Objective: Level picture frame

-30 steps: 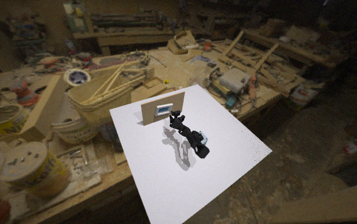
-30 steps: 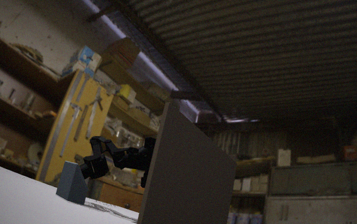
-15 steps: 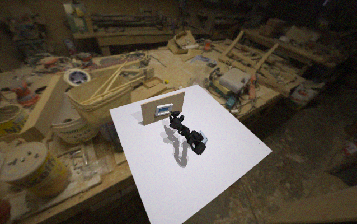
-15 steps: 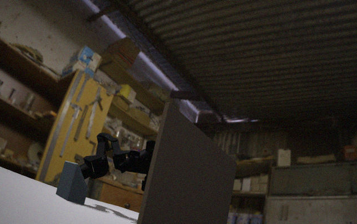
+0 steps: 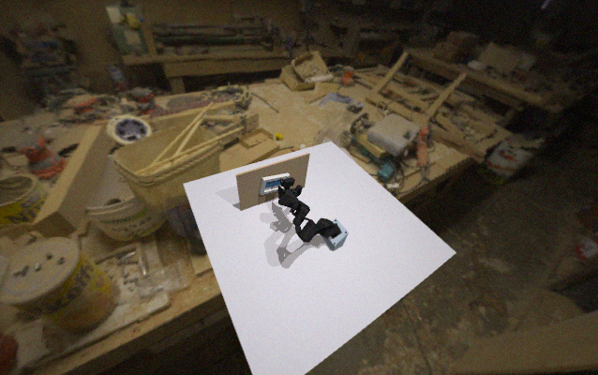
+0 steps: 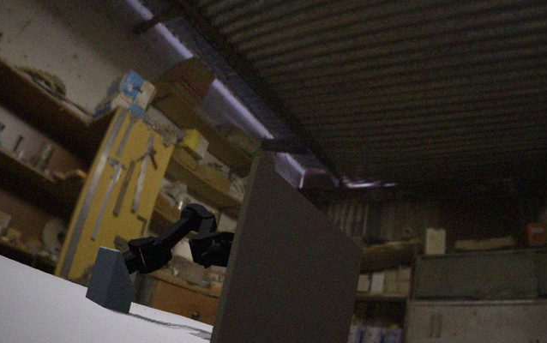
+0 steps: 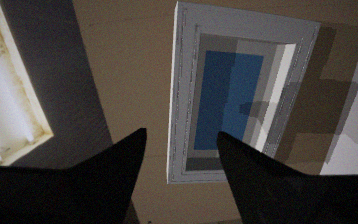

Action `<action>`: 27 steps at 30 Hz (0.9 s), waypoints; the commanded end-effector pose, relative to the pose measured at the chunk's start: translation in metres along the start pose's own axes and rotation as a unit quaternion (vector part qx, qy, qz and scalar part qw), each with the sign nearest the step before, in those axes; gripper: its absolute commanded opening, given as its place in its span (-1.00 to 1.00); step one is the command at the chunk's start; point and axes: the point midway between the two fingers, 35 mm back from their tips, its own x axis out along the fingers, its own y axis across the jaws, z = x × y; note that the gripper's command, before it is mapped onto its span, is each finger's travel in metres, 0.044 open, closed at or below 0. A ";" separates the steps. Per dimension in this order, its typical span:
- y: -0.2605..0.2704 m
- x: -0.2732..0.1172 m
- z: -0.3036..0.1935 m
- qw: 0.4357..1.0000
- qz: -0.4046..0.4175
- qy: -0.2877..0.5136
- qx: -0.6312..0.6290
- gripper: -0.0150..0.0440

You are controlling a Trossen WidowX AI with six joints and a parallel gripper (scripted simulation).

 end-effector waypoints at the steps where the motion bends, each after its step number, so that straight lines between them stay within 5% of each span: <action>1: 0.000 0.011 0.000 1.000 0.000 0.004 -0.002 0.39; 27: 0.000 0.029 -0.001 1.000 0.001 0.005 -0.002 0.39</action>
